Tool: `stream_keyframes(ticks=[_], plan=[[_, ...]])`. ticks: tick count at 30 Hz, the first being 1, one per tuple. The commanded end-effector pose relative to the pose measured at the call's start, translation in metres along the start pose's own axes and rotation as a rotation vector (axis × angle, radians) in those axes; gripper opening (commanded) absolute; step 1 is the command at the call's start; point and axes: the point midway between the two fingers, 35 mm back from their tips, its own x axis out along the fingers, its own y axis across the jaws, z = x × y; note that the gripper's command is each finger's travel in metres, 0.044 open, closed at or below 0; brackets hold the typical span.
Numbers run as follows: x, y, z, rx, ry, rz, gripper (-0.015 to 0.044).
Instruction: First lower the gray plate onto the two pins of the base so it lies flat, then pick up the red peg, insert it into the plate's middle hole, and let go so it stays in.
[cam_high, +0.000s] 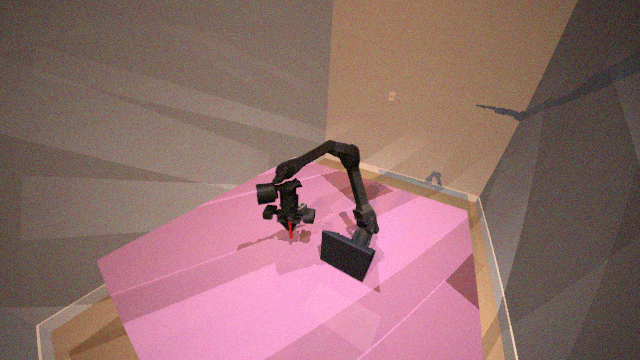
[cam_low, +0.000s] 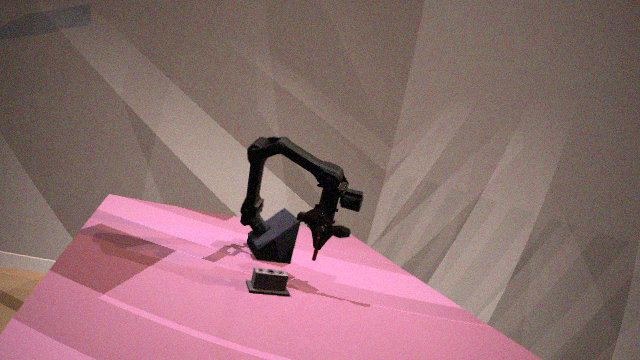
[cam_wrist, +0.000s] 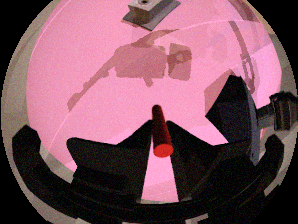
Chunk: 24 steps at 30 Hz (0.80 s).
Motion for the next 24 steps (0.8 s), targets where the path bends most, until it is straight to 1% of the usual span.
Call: stream_keyframes(ticks=[1,24], plan=[[-0.003,0.005,0.011,-0.001,0.005,0.010,0.0000],[-0.008,0.022,0.074,0.009,0.013,0.027,0.0000]])
